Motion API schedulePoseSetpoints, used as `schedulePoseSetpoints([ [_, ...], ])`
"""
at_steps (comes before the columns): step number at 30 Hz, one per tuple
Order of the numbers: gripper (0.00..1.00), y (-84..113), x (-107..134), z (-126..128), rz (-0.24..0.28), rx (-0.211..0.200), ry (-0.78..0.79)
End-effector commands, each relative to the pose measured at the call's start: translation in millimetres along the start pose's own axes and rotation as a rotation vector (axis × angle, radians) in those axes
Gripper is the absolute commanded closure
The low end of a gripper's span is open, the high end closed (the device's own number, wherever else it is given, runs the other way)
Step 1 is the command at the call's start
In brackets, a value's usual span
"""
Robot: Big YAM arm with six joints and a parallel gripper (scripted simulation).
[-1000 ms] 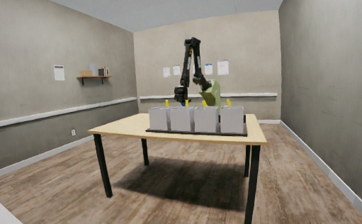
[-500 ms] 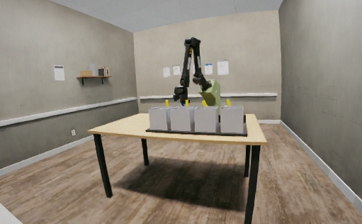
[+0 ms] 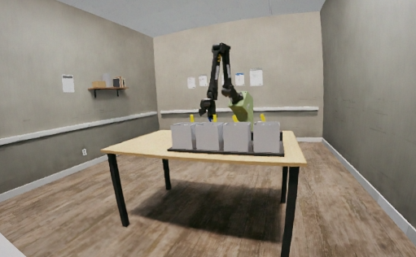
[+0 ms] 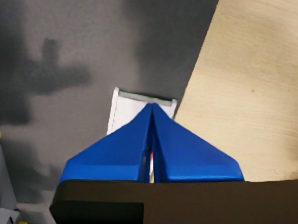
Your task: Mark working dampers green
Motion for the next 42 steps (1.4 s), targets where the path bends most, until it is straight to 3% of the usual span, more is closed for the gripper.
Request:
schedulePoseSetpoints([
  [1, 1.00, -0.2, -8.9, 5.3, -0.023, -0.011, -0.138],
  [10, 1.00, -0.2, -8.9, 5.4, -0.022, -0.012, -0.241],
  [42, 1.00, -0.2, -8.9, 5.4, -0.022, -0.012, -0.239],
])
Point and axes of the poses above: the point where the finger pads meet when closed, its own y axis back along the fingers, its own z axis across the jaws, x = y × z, the point moved 7 cm from there along y, back along the fingers, and after that the axes turned 5 degrees about -y, right-handed, at the moved point
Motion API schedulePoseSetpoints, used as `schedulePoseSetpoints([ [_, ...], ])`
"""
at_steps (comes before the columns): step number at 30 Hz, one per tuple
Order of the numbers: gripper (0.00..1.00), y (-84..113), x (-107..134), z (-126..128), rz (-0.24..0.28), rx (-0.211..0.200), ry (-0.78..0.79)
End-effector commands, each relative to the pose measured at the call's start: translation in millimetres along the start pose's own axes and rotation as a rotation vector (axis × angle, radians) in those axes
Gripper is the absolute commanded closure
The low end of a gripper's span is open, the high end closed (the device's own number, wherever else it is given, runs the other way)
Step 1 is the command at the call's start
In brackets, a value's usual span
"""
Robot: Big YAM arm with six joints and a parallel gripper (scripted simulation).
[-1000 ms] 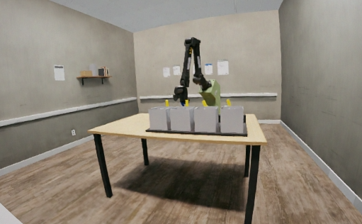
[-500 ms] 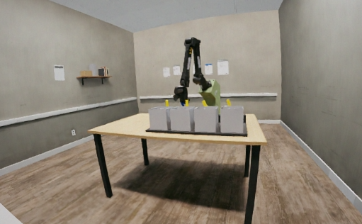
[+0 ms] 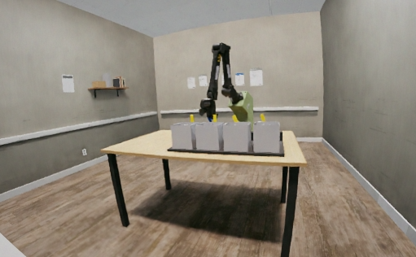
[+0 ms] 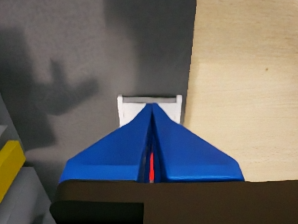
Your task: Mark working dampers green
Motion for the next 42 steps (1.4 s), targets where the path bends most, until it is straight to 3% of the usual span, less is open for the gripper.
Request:
schedulePoseSetpoints([
  [1, 1.00, -0.2, -7, 7, -0.020, -0.015, -0.011],
  [28, 1.00, -6.6, -2, 8, -0.006, -0.015, -0.004],
  [29, 1.00, -4.2, -3, 12, -0.011, -0.031, 0.002],
  [31, 1.00, -8.5, -2, 8, -0.004, -0.016, -0.002],
  [42, 1.00, -16.8, -1, 7, -0.003, -0.014, -0.003],
])
Point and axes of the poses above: the point where the finger pads meet when closed, its own y axis back along the fingers, its own z axis across the jaws, x = y × z, the point moved 7 cm from there along y, back along the fingers, and after that the axes turned 5 degrees about -y, right-handed, at the moved point
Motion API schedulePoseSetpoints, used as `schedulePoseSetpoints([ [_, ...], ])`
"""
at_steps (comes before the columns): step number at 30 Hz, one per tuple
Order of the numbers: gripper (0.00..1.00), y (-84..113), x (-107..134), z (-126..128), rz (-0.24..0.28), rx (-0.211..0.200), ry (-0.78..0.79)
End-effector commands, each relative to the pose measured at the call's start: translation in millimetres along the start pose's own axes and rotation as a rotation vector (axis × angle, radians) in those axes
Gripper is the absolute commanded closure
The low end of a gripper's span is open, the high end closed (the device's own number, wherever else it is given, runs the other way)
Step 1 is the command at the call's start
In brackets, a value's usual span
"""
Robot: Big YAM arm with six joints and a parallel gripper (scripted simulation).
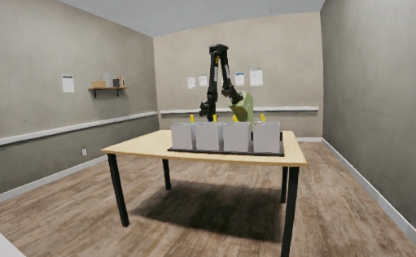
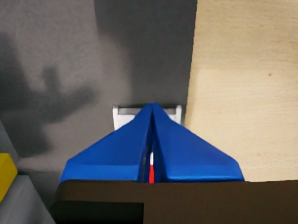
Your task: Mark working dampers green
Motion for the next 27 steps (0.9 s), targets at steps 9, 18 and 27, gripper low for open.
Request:
schedulePoseSetpoints([
  [9, 1.00, -7.6, 1, 6, 0.001, -0.015, 0.000],
  [18, 1.00, -11.6, 1, 7, 0.000, -0.017, 0.001],
  [27, 1.00, -11.7, 2, 5, 0.001, -0.013, 0.000],
])
Point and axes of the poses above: the point where the finger pads meet when closed, its own y axis back along the fingers, its own z axis across the jaws, x = y × z, the point moved 7 cm from there along y, back along the fingers, and after that the axes turned 5 degrees about -y, right-handed, at the moved point
